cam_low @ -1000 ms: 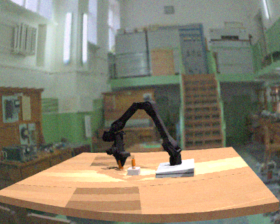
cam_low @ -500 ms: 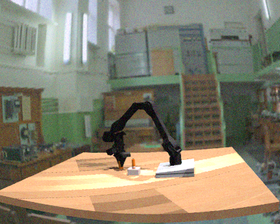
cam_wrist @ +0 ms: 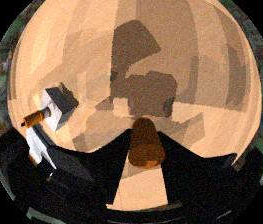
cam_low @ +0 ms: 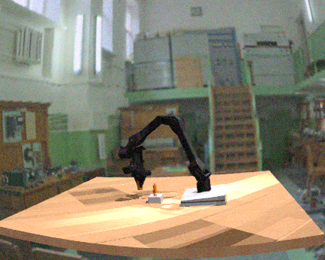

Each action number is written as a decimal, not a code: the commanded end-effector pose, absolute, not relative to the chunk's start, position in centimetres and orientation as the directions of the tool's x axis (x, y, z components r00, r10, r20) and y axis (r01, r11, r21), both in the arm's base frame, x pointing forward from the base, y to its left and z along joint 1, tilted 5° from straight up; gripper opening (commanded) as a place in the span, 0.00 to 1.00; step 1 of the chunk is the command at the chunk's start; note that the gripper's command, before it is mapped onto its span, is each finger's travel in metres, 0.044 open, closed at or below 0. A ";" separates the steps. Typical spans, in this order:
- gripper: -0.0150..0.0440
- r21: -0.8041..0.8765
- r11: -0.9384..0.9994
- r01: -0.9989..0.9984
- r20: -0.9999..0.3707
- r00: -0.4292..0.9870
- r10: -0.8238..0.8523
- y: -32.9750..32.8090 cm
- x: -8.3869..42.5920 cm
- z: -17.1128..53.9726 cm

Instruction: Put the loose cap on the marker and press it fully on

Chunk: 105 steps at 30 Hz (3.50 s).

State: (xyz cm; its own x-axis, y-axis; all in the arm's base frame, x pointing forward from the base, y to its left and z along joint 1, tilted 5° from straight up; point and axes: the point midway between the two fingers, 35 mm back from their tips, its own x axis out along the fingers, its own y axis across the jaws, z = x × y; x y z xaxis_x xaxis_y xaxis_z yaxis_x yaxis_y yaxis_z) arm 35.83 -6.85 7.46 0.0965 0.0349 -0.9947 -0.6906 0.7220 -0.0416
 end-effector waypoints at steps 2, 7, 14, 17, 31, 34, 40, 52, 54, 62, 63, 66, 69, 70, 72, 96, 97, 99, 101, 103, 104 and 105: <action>0.25 -0.051 0.722 -0.690 -0.994 0.104 0.029 -7.0 35.7 9.5; 0.25 -0.051 0.722 -0.690 -0.994 0.104 0.029 -6.9 35.6 10.0; 0.25 -0.049 0.722 -0.690 -0.994 0.102 0.030 -4.6 34.3 11.0; 0.25 -0.048 0.722 -0.690 -0.994 0.102 0.031 -3.6 33.7 11.4; 0.25 -0.043 0.722 -0.690 -0.995 0.099 0.035 0.7 30.1 13.1; 0.25 -0.042 0.722 -0.690 -0.995 0.098 0.035 1.5 29.3 13.4; 0.25 -0.041 0.722 -0.690 -0.995 0.097 0.037 3.0 27.5 13.9; 0.25 -0.038 0.723 -0.690 -0.995 0.095 0.039 5.3 23.9 14.6; 0.25 -0.037 0.723 -0.690 -0.995 0.095 0.040 5.6 23.3 14.7; 0.25 -0.037 0.723 -0.690 -0.995 0.095 0.040 5.7 23.1 14.1; 0.25 -0.037 0.723 -0.690 -0.995 0.095 0.040 5.7 23.1 14.1; 0.25 -0.037 0.723 -0.690 -0.995 0.095 0.040 5.7 23.2 13.9; 0.25 -0.037 0.723 -0.690 -0.995 0.095 0.040 5.7 23.2 13.6; 0.25 -0.037 0.723 -0.690 -0.995 0.095 0.040 5.7 23.3 13.4; 0.25 -0.037 0.723 -0.690 -0.995 0.095 0.040 5.7 23.3 13.1; 0.25 -0.037 0.723 -0.690 -0.995 0.095 0.040 5.9 23.6 9.2; 0.25 -0.037 0.723 -0.690 -0.995 0.095 0.040 5.9 23.6 9.0; 0.25 -0.037 0.723 -0.690 -0.995 0.095 0.040 5.9 23.6 8.7; 0.25 -0.037 0.723 -0.690 -0.995 0.095 0.040 5.9 23.6 8.6; 0.25 -0.037 0.723 -0.690 -0.995 0.095 0.040 5.9 23.6 8.6; 0.25 -0.037 0.723 -0.690 -0.995 0.095 0.040 5.9 23.6 8.6; 0.25 -0.037 0.723 -0.690 -0.995 0.095 0.040 5.9 23.6 8.6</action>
